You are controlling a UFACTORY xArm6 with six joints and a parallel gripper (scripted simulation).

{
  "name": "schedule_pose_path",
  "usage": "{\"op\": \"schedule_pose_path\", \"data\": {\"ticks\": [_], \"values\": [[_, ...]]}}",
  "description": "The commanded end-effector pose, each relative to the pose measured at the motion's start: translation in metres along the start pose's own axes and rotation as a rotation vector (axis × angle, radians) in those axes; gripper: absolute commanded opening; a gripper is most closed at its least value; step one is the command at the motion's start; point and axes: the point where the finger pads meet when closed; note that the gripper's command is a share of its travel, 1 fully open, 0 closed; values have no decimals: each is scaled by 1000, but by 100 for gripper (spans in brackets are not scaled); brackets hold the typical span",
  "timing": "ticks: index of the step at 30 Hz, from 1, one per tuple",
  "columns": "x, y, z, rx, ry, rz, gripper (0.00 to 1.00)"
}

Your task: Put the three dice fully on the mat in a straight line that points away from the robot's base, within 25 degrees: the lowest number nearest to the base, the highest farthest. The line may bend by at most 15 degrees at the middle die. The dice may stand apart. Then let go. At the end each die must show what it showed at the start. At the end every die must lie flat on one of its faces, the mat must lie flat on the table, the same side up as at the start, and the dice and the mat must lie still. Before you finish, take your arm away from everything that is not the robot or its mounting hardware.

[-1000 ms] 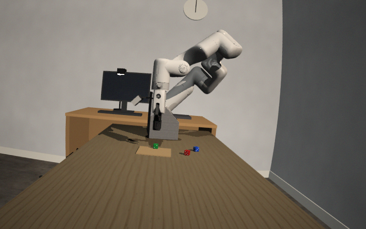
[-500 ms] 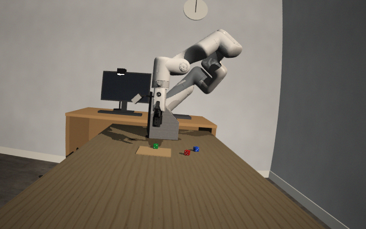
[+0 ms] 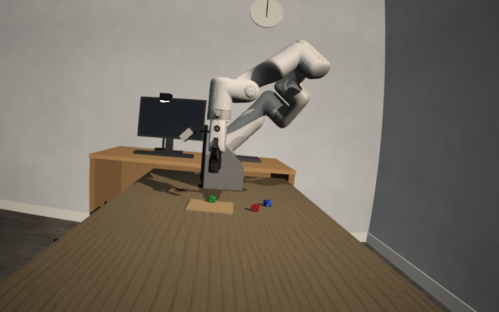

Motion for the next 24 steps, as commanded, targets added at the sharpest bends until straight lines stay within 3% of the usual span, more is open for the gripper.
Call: {"op": "schedule_pose_path", "data": {"ticks": [1,24], "values": [[-3,6,-1,4,-3,-75,100],[-14,67,3,14,3,-778,100]]}}
Point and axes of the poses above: the point where the finger pads meet when closed, its own z axis out along the fingers, its own x axis across the jaws, y = z × x, and after that the axes turned 11 degrees about -z, right-handed
